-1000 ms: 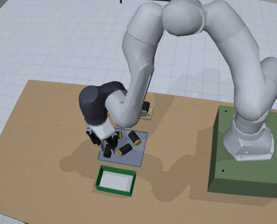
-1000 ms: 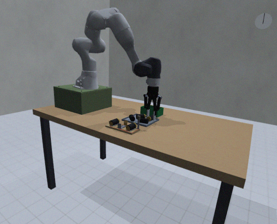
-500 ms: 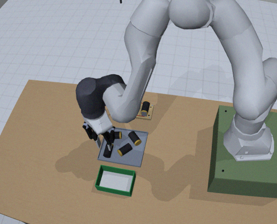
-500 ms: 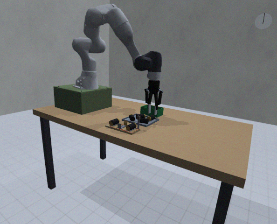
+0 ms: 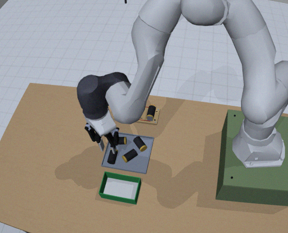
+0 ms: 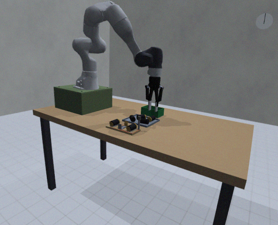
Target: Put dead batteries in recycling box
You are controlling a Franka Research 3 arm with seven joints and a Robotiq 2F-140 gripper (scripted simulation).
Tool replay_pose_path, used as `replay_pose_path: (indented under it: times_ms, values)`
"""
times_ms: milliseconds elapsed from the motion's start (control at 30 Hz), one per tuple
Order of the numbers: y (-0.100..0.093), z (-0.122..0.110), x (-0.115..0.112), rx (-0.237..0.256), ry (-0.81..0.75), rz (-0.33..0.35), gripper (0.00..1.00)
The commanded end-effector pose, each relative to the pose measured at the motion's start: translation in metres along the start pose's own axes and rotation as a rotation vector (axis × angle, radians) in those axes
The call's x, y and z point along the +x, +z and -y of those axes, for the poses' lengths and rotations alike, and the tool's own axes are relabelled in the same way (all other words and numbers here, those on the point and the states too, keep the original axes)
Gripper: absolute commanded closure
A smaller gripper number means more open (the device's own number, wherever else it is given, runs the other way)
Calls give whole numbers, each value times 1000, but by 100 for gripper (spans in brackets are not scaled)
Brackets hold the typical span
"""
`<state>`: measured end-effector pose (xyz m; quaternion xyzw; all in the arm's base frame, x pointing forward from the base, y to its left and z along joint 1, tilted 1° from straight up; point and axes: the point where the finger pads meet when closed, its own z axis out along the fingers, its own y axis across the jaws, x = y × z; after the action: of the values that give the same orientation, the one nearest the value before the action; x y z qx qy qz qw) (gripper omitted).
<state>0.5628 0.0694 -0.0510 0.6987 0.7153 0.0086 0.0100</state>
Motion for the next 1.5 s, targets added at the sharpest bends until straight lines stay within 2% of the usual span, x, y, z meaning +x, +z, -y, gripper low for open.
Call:
replay_pose_path:
  times_ms: [0, 67, 167, 233, 400, 500, 567, 733, 833, 1133, 1267, 1467]
  values:
    - [0, 3, -1, 8, -10, 2, 71]
    - [-10, 3, -1, 8, -10, 2, 71]
    - [-39, 3, -1, 8, -10, 2, 71]
    - [-49, 3, 0, 8, -10, 2, 71]
    - [-50, 4, -1, 8, -10, 2, 71]
    - [-50, 18, -4, 8, -10, 2, 71]
    - [-50, 18, -4, 8, -10, 2, 71]
    - [-50, 63, -15, 8, -10, 2, 71]
    - [-50, 78, -18, 8, -10, 2, 71]
    - [-50, 79, -19, 8, -1, 2, 71]
    - [-50, 79, -19, 8, 145, 3, 71]
    - [-50, 79, -19, 8, 573, 5, 71]
